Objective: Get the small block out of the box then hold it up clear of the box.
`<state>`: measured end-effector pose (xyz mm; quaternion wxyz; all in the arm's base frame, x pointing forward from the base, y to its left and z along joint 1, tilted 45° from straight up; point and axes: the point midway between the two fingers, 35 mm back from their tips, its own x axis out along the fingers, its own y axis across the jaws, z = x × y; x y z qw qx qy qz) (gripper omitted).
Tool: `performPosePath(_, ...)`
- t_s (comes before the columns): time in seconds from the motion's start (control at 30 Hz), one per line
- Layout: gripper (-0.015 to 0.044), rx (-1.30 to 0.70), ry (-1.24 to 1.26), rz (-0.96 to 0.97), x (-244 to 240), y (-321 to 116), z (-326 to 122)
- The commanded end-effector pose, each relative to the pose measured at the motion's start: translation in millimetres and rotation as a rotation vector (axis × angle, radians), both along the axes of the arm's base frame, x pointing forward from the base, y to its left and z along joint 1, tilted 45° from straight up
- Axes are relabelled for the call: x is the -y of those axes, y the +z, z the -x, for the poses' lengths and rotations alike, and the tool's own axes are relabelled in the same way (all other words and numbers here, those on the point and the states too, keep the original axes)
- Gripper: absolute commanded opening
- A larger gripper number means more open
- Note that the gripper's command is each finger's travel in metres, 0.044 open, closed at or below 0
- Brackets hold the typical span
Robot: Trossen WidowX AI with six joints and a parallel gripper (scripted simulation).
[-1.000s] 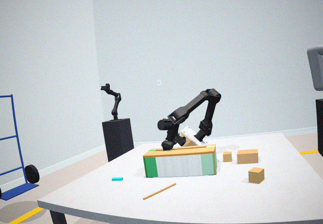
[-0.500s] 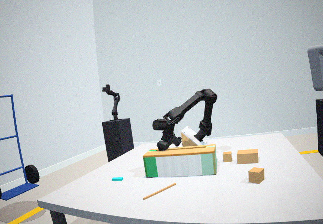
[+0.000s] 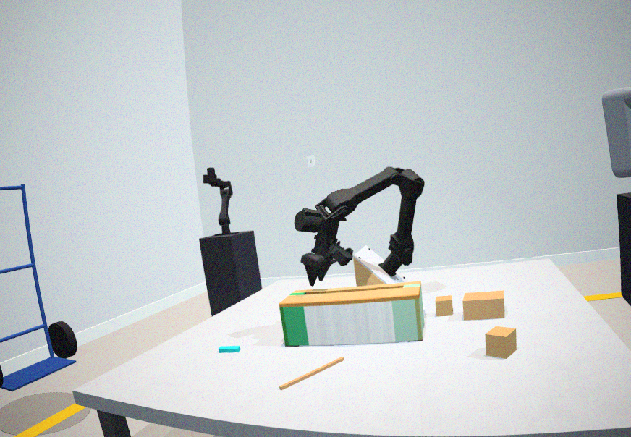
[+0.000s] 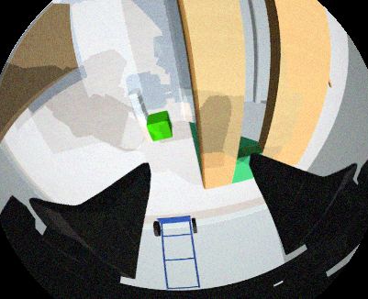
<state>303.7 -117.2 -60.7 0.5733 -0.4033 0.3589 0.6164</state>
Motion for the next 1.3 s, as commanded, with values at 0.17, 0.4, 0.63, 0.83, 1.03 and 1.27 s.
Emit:
performPosePath(0.17, 0.0285, -0.344, -0.754, -0.076, 11.8, -7.6, 6.4)
performPosePath(0.4, 0.0285, -0.714, -1.418, -0.152, 21.6, -13.3, 12.0)
performPosePath(0.63, 0.0285, -0.999, -1.841, -0.208, 29.3, -17.5, 16.5)
performPosePath(0.83, 0.0285, -1.221, -2.131, -0.235, 33.9, -19.9, 19.2)
performPosePath(1.03, 0.0285, -1.47, -2.408, -0.258, 39.2, -22.4, 22.3)
performPosePath(1.27, 0.0285, -1.792, -2.705, -0.263, 45.2, -25.2, 25.9)
